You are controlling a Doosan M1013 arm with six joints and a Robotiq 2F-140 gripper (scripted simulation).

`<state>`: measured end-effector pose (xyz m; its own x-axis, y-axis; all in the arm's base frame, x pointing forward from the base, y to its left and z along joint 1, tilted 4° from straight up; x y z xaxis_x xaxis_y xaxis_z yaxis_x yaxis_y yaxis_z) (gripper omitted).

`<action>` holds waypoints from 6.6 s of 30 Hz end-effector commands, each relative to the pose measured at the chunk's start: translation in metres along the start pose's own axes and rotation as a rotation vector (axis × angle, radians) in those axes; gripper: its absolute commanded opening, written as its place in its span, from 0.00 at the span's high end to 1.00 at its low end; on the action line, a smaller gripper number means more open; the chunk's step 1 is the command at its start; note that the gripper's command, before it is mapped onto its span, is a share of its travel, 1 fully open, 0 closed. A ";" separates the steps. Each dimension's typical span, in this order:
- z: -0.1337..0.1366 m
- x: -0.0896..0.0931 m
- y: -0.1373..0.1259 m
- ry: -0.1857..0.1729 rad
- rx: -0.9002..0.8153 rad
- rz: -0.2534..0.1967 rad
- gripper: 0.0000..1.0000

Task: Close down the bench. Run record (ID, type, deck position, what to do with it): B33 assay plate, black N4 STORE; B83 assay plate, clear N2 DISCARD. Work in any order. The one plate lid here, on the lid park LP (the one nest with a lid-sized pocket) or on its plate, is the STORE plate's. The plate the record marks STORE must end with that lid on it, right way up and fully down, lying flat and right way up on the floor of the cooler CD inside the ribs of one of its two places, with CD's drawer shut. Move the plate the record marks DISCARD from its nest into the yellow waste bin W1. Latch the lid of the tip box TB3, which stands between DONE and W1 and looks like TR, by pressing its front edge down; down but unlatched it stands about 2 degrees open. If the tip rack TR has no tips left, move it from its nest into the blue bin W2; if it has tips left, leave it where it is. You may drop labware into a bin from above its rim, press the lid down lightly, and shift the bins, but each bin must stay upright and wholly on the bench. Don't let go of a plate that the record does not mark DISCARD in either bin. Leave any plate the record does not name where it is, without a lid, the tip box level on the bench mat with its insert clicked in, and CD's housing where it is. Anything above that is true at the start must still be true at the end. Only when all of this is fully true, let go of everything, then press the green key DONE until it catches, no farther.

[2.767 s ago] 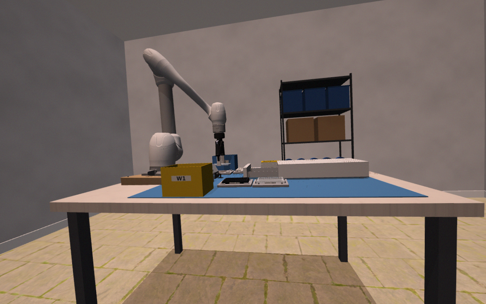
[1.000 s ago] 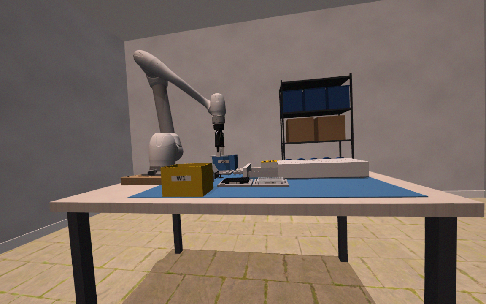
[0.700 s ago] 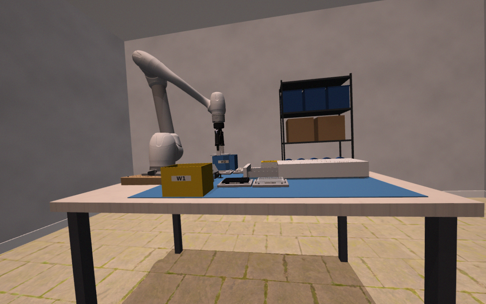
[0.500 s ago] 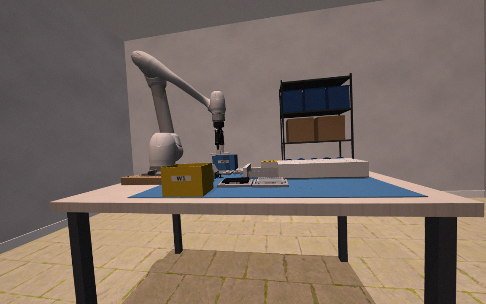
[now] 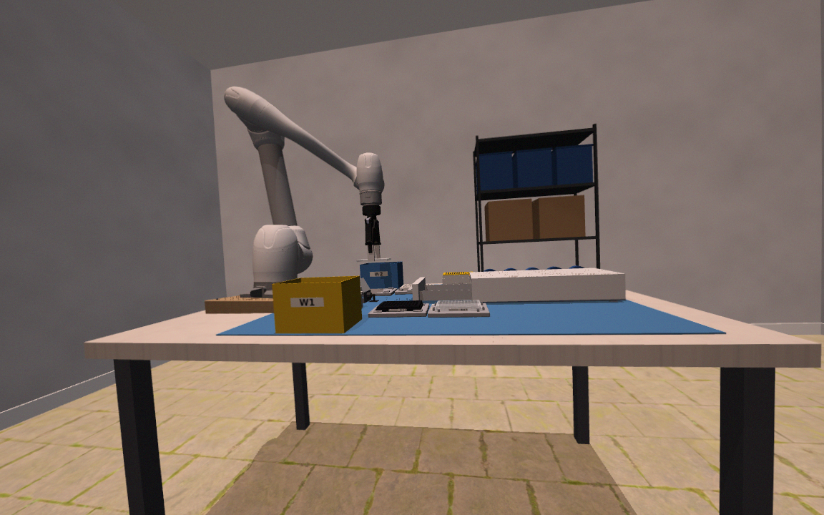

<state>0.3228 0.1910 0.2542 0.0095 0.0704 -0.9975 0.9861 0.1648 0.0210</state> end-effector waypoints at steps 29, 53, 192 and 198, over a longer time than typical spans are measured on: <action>0.067 0.000 0.033 0.001 -0.001 0.000 1.00; 0.119 0.000 0.060 0.001 -0.001 0.000 1.00; 0.338 0.026 0.169 0.001 -0.001 0.000 1.00; 0.338 0.034 0.169 0.001 -0.001 0.000 1.00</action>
<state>0.5463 -0.1119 0.2045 0.0089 0.0711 -0.9974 0.9859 0.1660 0.0207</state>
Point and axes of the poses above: the point where the finger pads meet when closed, its own x axis out along the fingers, its own z axis across the jaws, y = z × x, the point moved 10 cm from there along -x, back along the fingers, and after that the axes turned 1 degree about x, right-handed, at the moved point
